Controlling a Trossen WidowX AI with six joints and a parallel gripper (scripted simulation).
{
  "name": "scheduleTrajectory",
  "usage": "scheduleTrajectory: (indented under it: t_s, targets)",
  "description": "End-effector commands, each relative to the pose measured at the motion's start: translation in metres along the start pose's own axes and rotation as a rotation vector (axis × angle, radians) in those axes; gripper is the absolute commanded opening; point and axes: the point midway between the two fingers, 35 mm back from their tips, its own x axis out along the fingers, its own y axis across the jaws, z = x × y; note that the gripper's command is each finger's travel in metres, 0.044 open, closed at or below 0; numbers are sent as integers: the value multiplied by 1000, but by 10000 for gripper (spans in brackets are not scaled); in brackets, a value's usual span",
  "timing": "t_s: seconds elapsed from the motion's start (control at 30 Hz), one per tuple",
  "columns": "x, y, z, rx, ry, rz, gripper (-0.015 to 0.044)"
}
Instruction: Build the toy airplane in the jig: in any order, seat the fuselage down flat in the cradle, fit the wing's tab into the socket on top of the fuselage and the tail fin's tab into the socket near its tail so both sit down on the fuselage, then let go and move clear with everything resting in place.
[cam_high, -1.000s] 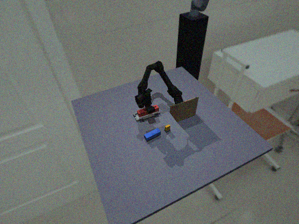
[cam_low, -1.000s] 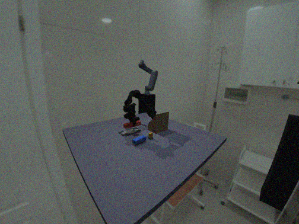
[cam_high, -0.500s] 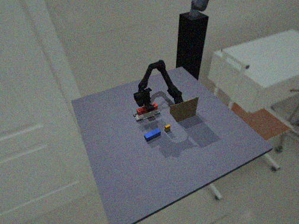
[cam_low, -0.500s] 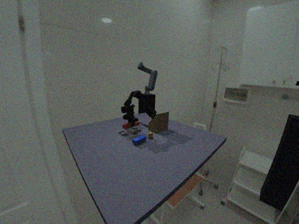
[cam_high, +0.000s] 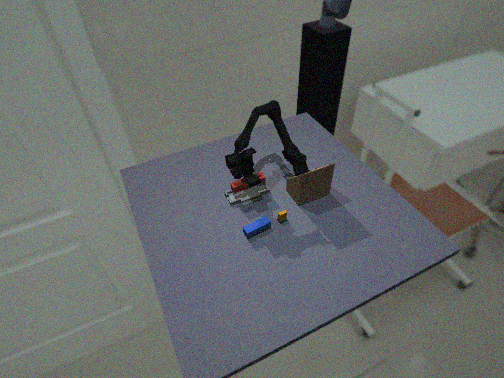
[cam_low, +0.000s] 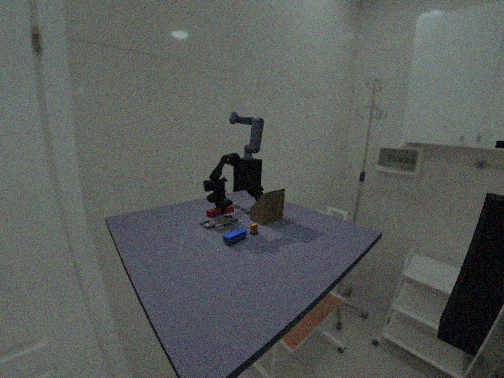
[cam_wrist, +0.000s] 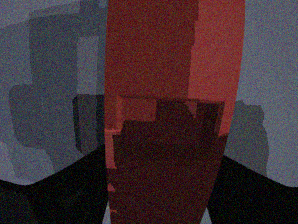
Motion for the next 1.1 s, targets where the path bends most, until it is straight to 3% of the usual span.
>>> scheduleTrajectory:
  t_s: [0.0, 1.07]
  targets:
    - [0, -1, -1, -7, 0, -4, 197]
    - [37, -2, -1, -6, 0, -6, 197]
